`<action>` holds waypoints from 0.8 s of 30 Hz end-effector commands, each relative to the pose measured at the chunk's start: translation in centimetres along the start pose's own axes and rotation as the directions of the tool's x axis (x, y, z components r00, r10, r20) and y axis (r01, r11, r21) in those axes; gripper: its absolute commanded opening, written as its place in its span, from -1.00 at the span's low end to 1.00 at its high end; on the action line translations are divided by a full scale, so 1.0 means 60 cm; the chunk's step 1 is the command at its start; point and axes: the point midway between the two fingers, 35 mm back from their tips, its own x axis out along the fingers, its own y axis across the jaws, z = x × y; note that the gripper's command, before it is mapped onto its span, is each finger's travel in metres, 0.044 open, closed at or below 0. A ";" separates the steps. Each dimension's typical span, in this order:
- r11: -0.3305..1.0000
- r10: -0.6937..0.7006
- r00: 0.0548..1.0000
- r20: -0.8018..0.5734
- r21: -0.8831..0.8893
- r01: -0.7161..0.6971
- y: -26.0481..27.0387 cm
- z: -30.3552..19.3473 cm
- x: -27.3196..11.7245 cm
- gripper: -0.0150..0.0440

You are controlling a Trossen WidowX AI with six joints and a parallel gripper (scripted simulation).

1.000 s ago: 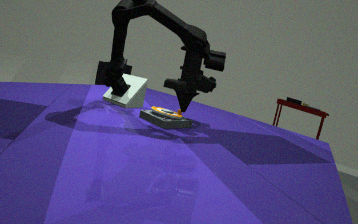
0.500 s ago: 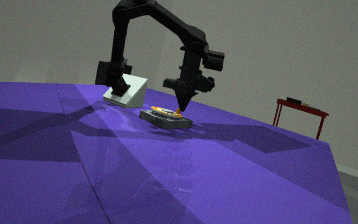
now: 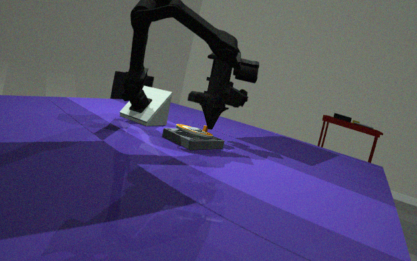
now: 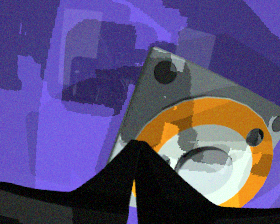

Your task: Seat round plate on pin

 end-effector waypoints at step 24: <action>1.000 0.004 1.000 -0.013 -0.006 -0.004 0.000 -0.045 0.001 -0.49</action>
